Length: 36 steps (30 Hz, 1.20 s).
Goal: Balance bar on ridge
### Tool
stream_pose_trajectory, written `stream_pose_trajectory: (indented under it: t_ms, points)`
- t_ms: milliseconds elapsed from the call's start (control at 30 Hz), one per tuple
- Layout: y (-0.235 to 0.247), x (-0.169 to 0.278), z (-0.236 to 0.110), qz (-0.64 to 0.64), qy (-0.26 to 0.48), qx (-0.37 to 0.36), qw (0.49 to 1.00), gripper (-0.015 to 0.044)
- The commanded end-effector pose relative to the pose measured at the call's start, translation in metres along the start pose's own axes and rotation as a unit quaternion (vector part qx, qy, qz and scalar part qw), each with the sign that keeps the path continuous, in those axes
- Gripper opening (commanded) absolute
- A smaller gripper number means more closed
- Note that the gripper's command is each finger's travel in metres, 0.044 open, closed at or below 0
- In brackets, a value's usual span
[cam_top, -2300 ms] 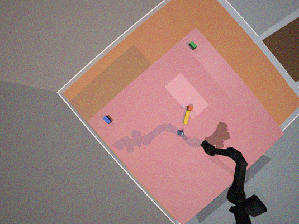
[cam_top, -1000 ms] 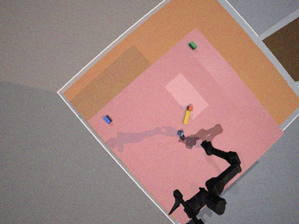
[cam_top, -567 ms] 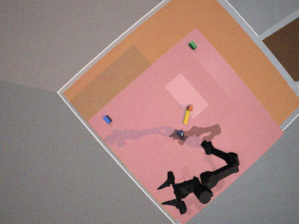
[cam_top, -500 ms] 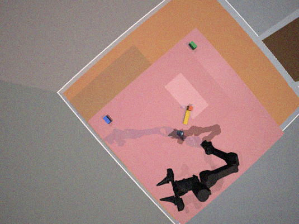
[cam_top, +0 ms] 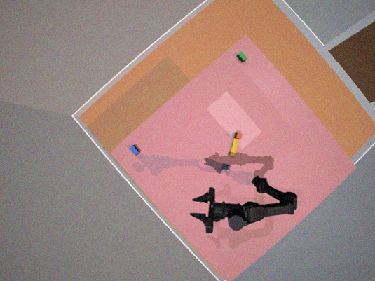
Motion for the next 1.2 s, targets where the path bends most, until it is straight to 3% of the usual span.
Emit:
stream_pose_trajectory:
  t_ms: [0, 567, 1167]
  points:
    - [0.028, 0.004, 0.006, 0.005, -0.011, -0.049, 0.999, 0.0315]
    - [0.139, 0.024, 0.002, 0.047, -0.051, -0.246, 0.967, 0.0315]
    - [0.245, 0.034, -0.041, 0.134, -0.101, -0.424, 0.890, 0.0315]
Point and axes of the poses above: the point midway between the two fingers, 35 mm back from their tips, its own z axis out along the fingers, its own y axis across the jaws, x = y × z, the point moved 7 cm from there along -z, back along the fingers, and after that the axes turned 6 degrees about -z, right-handed, at the moved point
